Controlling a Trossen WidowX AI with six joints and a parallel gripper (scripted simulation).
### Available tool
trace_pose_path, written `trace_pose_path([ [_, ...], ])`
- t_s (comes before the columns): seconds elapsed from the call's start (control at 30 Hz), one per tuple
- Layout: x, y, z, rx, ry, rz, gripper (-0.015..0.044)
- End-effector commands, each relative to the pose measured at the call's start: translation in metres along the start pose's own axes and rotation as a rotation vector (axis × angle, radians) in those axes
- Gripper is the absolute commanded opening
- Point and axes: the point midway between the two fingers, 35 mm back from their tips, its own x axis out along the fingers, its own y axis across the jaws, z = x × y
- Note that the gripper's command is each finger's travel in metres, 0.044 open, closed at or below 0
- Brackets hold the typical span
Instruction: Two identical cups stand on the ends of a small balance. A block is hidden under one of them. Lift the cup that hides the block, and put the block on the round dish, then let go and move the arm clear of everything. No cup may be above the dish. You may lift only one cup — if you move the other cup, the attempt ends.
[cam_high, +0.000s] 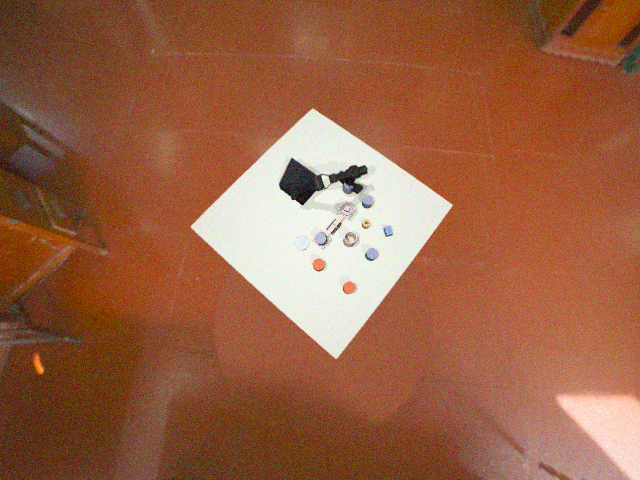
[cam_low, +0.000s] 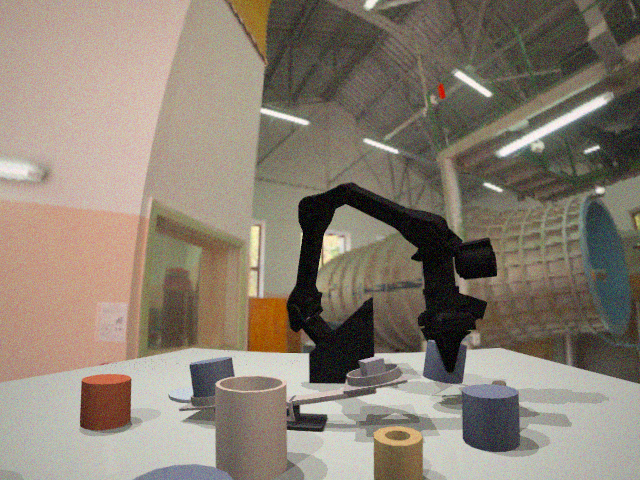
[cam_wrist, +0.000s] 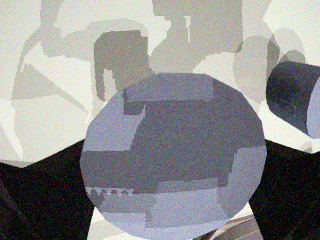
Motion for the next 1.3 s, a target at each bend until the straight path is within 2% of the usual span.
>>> trace_pose_path([
  [0.0,0.021,0.001,-0.002,-0.005,0.010,0.000,0.0000],
  [0.57,0.045,0.001,-0.003,-0.005,0.010,0.000,0.0000],
  [1.1,0.040,0.001,-0.003,0.000,0.010,0.008,0.0420],
  [1.13,0.036,0.001,-0.002,0.001,0.009,0.008,0.0440],
  [1.27,-0.001,0.002,-0.002,0.003,0.007,0.007,0.0440],
])
